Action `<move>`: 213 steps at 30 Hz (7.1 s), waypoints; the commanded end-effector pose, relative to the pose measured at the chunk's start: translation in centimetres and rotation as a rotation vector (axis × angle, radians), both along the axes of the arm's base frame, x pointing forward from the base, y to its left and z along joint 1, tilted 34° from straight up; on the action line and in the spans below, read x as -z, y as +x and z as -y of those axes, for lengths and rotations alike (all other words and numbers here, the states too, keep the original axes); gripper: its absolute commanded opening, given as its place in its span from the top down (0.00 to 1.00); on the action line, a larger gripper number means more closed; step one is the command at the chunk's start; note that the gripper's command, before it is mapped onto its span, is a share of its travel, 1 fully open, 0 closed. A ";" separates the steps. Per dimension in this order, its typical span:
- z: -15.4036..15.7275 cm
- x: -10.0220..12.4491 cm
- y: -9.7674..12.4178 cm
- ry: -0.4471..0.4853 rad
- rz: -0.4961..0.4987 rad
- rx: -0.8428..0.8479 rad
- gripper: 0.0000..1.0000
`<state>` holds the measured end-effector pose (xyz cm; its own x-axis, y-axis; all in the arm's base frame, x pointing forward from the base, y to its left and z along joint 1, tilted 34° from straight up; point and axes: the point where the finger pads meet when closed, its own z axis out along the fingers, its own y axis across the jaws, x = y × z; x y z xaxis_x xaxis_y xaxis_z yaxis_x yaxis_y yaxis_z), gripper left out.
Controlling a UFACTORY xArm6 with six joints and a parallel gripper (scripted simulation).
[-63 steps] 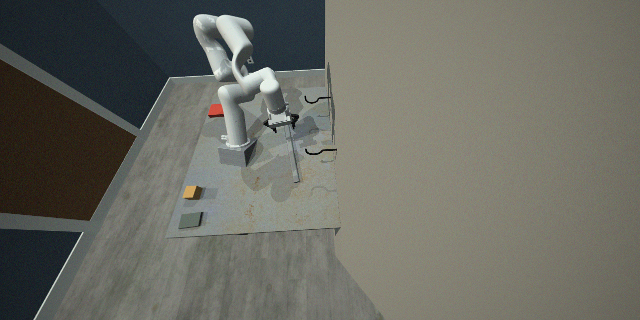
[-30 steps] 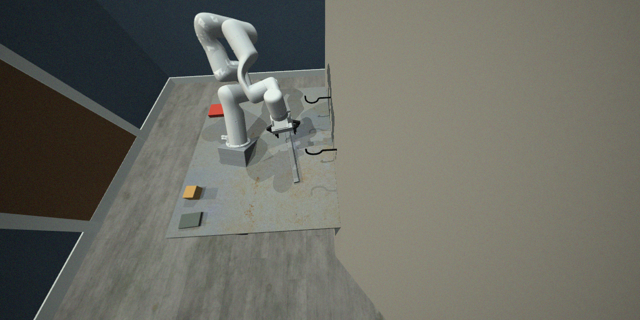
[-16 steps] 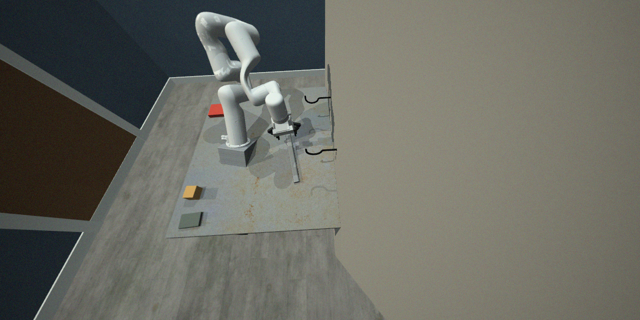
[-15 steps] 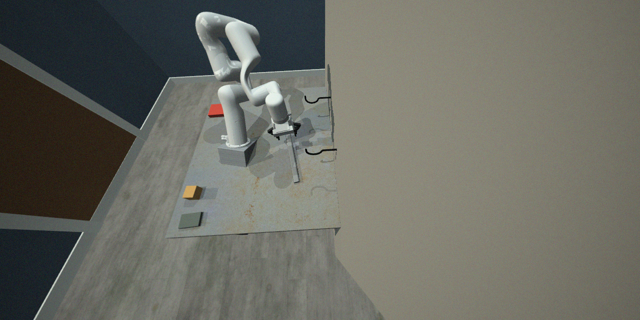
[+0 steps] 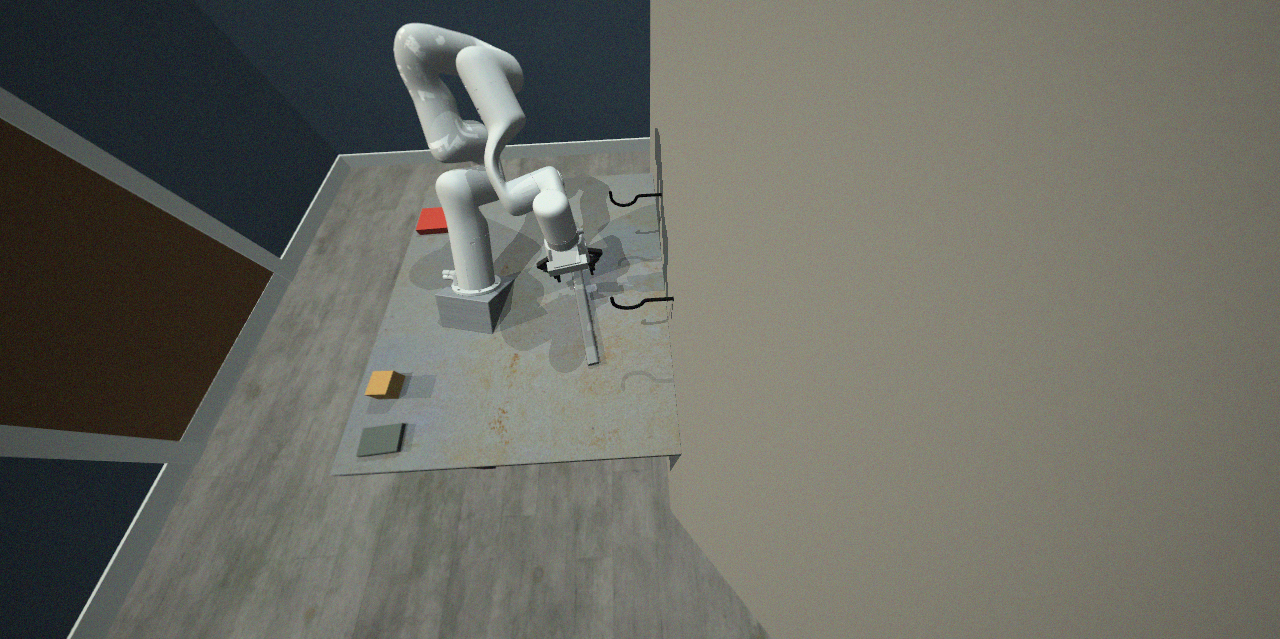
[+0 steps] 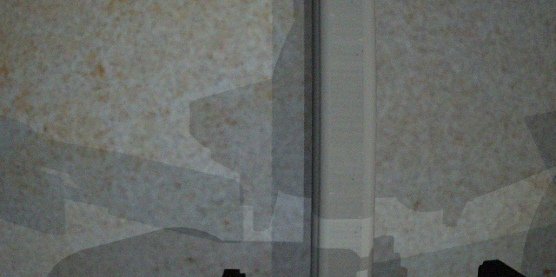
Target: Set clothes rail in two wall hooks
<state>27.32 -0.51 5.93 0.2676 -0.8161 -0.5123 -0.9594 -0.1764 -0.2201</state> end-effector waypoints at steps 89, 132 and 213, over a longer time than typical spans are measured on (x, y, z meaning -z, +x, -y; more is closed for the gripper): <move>-2.4 3.6 0.5 -0.001 0.002 0.001 0.00; -2.5 3.9 0.5 -0.001 0.002 0.001 1.00; -1.6 2.5 0.4 -0.001 0.003 0.001 1.00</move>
